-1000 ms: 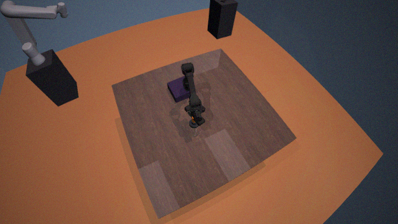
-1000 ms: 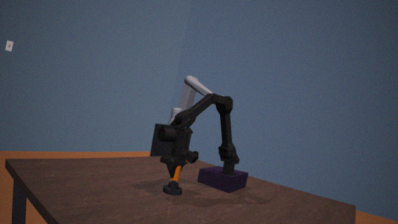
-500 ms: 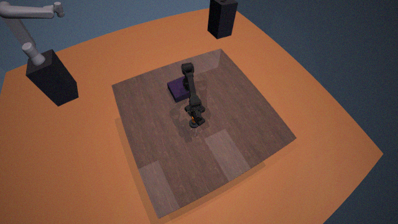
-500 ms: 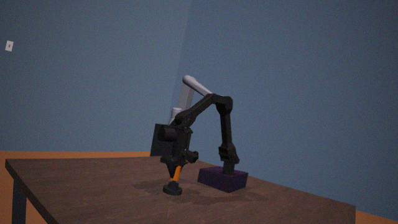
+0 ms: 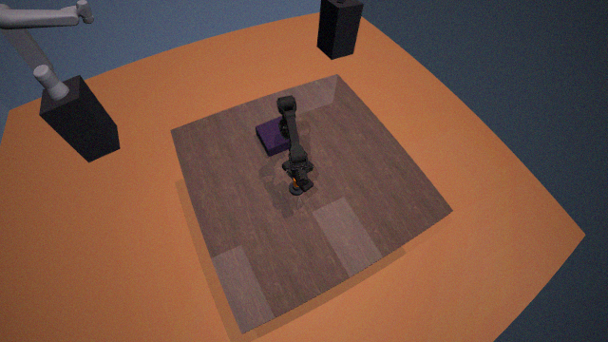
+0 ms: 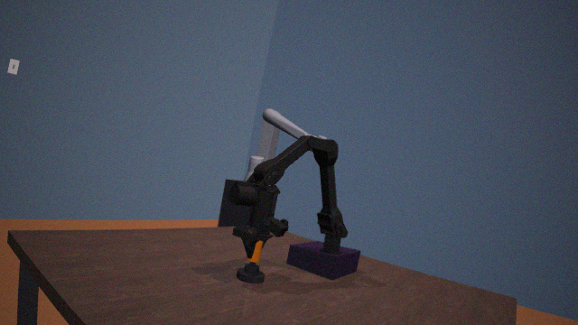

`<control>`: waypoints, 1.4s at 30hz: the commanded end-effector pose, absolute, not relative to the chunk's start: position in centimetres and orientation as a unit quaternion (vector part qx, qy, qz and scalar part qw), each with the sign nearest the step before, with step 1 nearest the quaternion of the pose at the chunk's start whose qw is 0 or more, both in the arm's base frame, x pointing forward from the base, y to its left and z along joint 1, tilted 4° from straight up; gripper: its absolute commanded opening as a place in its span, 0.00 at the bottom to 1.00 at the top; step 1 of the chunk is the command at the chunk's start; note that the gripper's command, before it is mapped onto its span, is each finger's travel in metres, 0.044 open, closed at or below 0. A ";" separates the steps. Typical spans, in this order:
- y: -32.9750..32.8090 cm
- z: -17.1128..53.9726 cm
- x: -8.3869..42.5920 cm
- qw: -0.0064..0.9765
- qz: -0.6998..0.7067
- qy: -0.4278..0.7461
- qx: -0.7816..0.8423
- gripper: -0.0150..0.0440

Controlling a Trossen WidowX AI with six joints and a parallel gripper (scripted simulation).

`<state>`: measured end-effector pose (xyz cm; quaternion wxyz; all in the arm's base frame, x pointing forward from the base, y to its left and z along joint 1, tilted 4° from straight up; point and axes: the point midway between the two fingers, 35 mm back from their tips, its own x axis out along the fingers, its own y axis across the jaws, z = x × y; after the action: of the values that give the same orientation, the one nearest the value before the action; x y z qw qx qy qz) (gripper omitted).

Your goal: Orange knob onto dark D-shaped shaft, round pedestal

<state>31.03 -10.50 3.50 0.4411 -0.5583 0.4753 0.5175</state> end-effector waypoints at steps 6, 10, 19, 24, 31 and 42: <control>-10.6 3.5 31.4 0.442 0.514 0.472 -0.564 0.25; -10.6 3.5 31.4 0.442 0.514 0.472 -0.564 0.25; -10.5 4.2 31.1 0.430 0.524 0.461 -0.573 0.25; -10.5 4.2 30.9 0.428 0.526 0.459 -0.575 0.25; -10.5 3.7 30.9 0.428 0.526 0.459 -0.574 0.25; -10.5 3.4 31.0 0.428 0.526 0.459 -0.575 0.25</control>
<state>30.95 -10.50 3.50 0.4290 -0.5723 0.4612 0.5250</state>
